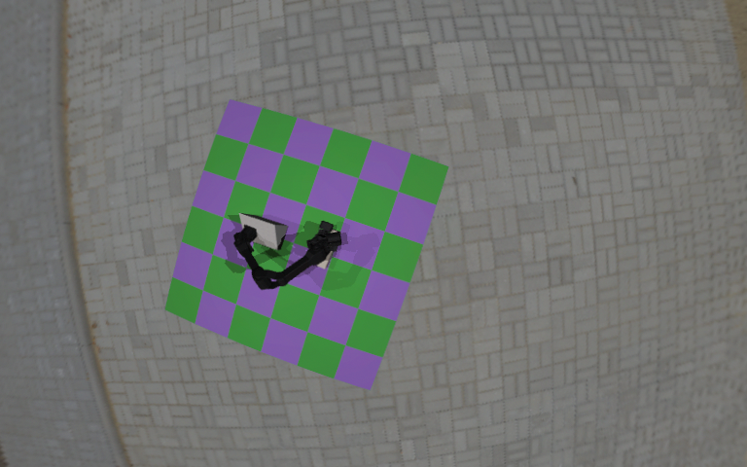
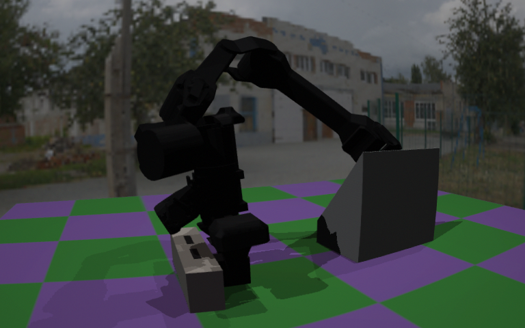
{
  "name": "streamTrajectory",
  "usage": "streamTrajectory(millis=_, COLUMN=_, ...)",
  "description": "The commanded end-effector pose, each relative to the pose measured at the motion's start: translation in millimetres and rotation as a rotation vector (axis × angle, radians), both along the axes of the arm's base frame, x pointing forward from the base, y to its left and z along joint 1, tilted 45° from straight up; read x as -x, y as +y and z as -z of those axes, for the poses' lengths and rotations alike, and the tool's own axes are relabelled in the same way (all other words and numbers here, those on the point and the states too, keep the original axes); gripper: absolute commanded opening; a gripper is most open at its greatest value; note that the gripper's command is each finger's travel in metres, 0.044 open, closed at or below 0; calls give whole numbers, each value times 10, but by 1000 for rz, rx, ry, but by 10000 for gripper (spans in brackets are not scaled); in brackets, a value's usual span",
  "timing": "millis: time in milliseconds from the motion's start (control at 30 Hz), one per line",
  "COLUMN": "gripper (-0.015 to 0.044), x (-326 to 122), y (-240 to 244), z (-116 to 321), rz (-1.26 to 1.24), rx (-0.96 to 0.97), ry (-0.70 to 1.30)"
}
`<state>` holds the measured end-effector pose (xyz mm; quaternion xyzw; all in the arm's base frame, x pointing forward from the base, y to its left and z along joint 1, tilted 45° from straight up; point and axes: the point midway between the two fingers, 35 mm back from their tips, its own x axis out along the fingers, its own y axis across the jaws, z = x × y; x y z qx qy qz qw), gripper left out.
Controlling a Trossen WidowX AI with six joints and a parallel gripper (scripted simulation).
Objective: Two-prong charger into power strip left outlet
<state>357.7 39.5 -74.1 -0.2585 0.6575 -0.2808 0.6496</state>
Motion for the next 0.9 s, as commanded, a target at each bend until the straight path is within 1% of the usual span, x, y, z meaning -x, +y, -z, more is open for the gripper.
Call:
streamTrajectory(millis=0, gripper=0, x=-87, y=4, z=-9, rz=-2, rx=-6, ry=-36)
streamTrajectory(millis=867, gripper=0, x=-54, y=-4, z=-1, rz=-2, rx=-6, ry=-35)
